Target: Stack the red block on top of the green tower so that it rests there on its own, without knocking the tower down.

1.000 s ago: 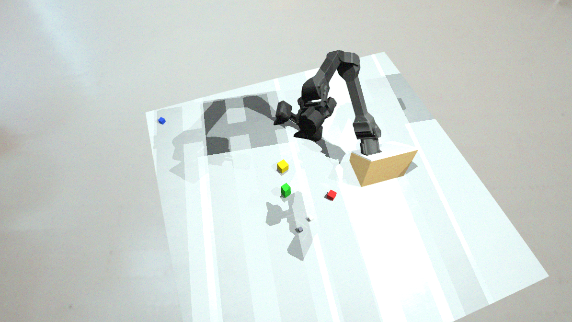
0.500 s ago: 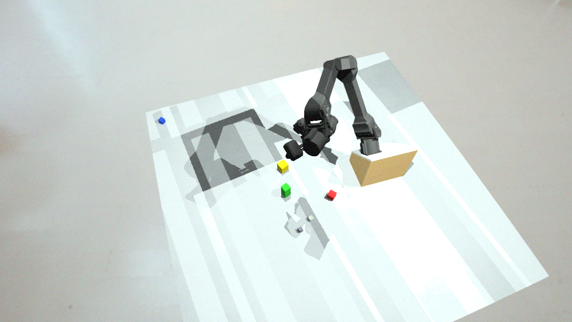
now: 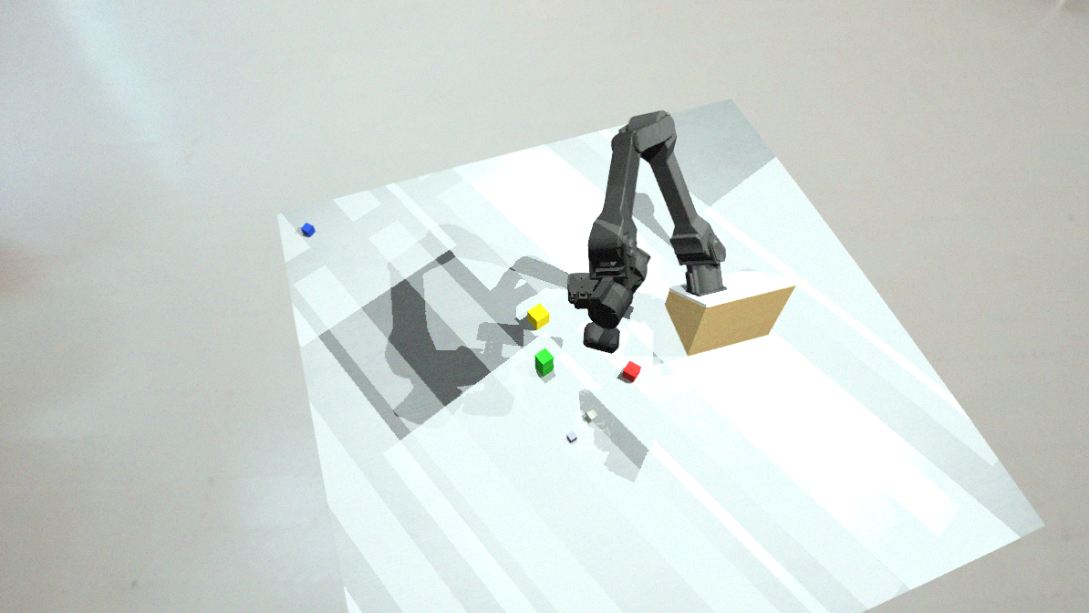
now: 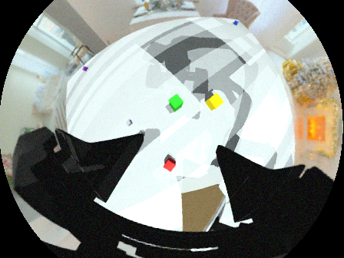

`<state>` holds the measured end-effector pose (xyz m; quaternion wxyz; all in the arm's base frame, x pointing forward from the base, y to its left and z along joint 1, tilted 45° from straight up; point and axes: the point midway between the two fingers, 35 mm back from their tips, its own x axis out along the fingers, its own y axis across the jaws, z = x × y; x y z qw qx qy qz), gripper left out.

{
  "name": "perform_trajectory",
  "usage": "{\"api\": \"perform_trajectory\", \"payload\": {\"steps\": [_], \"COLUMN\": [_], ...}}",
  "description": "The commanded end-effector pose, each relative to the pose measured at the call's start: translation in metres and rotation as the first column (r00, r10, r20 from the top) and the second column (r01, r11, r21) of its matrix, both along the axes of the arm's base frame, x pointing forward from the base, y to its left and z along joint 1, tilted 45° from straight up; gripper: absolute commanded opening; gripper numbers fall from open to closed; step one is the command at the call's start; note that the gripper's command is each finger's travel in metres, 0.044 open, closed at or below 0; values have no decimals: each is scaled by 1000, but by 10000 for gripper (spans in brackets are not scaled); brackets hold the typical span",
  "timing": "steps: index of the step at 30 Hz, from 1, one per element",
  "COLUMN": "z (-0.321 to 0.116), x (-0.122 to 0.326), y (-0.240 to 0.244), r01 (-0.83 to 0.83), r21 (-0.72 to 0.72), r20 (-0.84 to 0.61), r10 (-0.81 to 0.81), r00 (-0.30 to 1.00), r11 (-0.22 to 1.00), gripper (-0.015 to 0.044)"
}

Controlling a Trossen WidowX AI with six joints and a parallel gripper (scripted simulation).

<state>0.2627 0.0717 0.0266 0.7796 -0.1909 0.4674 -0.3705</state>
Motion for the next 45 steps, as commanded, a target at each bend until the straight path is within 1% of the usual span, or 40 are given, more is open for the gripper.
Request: {"api": "perform_trajectory", "payload": {"steps": [1, 5, 10, 15, 18, 31, 39, 45], "z": [-25, -42, -62, -81, -89, -90, -121, -123], "x": [-18, -32, -49, -68, -77, -78, -78, -78], "y": [-9, -14, -20, -25, -28, -25, -55, -55], "r01": [-116, -215, -332, -430, -466, -468, -468, -468], "r21": [-25, -7, 54, 155, 211, 216, 214, 214], "r20": [-254, -434, -626, -767, -811, -813, -814, -814], "r10": [105, 190, 291, 383, 420, 423, 422, 422], "r00": [961, 881, 724, 516, 407, 399, 399, 399], "r11": [993, 977, 942, 889, 859, 857, 857, 857], "gripper": [440, 440, 440, 440, 440, 440, 440, 440]}}
